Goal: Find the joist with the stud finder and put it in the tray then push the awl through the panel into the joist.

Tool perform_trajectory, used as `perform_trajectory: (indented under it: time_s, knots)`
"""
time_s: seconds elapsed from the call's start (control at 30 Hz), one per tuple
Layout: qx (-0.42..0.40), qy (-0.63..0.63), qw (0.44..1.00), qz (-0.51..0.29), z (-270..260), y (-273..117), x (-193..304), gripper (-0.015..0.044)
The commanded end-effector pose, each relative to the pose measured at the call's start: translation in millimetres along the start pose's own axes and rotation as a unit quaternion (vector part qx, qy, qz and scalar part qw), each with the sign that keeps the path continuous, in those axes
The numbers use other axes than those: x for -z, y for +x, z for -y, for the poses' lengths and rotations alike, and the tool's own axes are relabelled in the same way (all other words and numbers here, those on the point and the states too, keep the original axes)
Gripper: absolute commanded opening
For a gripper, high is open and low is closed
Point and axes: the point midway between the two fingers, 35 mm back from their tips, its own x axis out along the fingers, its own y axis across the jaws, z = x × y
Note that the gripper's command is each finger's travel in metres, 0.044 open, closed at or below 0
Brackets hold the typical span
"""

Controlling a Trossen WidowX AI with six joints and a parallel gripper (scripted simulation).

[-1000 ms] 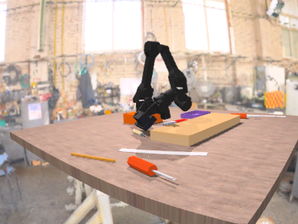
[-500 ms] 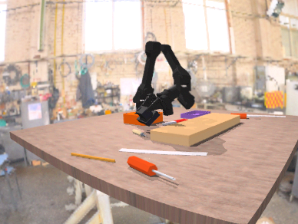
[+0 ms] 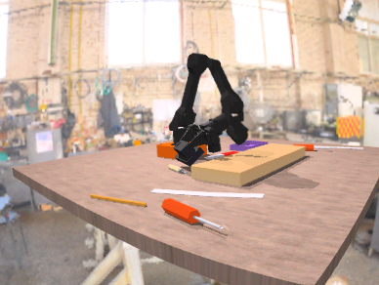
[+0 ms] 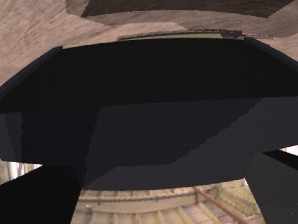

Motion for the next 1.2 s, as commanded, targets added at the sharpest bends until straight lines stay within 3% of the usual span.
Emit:
perform_trajectory:
  time_s: [0.0, 0.27, 0.77, 1.17]
  knots:
    - [0.0, 0.0, 1.0, 0.0, -0.3, 2.5, -5.6, 0.0]
    - [-0.001, 0.0, 1.0, 0.002, -0.6, 6.1, -14.0, 0.0]
    - [-0.001, 0.0, 1.0, 0.002, -0.6, 6.1, -14.0, 0.0378]
    - [-0.001, 0.0, 1.0, 0.002, -0.6, 6.1, -14.0, 0.0378]
